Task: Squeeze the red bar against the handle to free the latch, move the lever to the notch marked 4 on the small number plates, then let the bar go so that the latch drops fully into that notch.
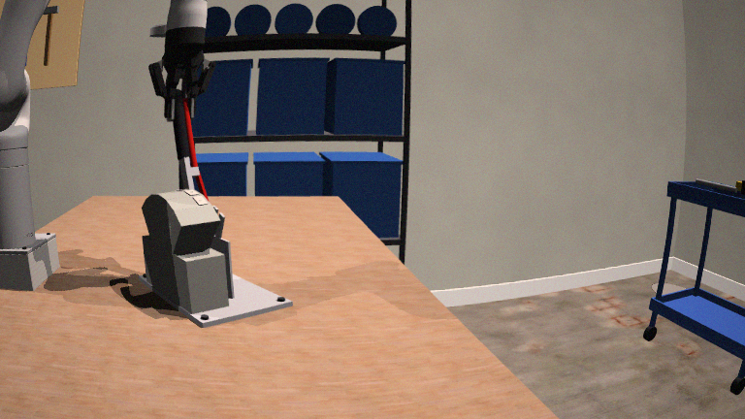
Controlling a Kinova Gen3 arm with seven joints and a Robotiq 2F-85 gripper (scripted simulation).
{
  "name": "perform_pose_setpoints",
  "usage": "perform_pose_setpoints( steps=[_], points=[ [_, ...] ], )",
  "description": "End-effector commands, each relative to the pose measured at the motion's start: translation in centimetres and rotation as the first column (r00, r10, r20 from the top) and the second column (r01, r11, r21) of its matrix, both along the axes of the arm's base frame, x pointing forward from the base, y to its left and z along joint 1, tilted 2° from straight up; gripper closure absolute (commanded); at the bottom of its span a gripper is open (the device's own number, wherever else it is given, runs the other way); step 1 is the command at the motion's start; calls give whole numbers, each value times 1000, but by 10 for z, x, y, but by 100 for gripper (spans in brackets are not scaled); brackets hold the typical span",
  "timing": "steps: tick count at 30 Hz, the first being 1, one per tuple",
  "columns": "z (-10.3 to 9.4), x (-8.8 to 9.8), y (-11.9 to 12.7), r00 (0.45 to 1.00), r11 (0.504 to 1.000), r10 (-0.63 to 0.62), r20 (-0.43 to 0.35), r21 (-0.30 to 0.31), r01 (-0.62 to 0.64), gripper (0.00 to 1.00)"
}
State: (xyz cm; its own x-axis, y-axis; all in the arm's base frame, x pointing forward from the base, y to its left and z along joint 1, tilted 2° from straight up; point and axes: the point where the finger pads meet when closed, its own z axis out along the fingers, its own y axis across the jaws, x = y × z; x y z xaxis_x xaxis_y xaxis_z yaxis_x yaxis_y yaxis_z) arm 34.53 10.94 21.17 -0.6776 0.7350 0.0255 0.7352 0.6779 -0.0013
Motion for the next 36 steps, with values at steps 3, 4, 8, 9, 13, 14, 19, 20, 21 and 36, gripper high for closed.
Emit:
perform_pose_setpoints(
  steps=[3,4,8,9,13,14,19,20,21,36],
  points=[
    [-6,-5,6,1000,1000,7,-18,4,-7,100],
    [-6,-5,6,1000,1000,7,-18,4,-7,100],
    [-8,-9,10,1000,1000,7,-18,4,-7,100],
    [-8,-9,10,1000,1000,7,-18,4,-7,100],
    [-8,-9,10,1000,1000,7,-18,4,-7,100],
    [-8,-9,10,1000,1000,7,-18,4,-7,100],
    [-8,-9,10,1000,1000,7,-18,4,-7,100],
    [-8,-9,10,1000,1000,7,-18,4,-7,100],
    [-8,-9,10,1000,1000,7,-18,4,-7,100],
    [-8,-9,10,1000,1000,7,-18,4,-7,100]
  ],
)
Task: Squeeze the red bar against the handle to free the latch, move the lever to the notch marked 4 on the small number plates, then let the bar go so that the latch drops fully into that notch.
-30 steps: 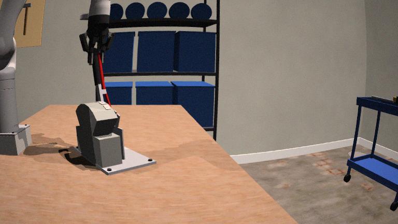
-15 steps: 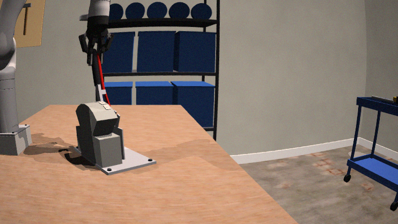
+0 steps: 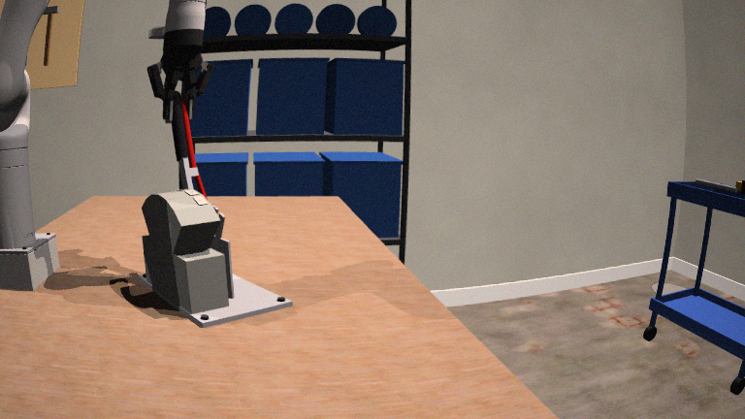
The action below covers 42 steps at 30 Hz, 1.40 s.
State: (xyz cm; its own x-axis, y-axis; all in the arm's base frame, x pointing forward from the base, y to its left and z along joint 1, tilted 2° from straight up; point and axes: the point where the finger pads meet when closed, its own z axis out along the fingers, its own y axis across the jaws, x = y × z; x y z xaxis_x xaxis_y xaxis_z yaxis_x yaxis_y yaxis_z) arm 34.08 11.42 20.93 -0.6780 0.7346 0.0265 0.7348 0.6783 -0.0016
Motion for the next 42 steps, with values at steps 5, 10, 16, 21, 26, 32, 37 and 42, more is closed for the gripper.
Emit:
perform_pose_setpoints(
  steps=[5,10,16,21,26,32,37,42],
  points=[
    [-6,-4,5,1000,1000,6,-17,4,-6,100],
    [-6,-4,5,1000,1000,6,-17,4,-6,2],
    [-6,-4,5,1000,1000,6,-17,4,-6,2],
    [-6,-4,5,1000,1000,6,-17,4,-6,2],
    [-6,-4,5,1000,1000,6,-17,4,-6,2],
    [-6,-4,5,1000,1000,6,-17,4,-6,2],
    [-6,-4,5,1000,1000,6,-17,4,-6,2],
    [-6,-4,5,1000,1000,6,-17,4,-6,2]
  ],
)
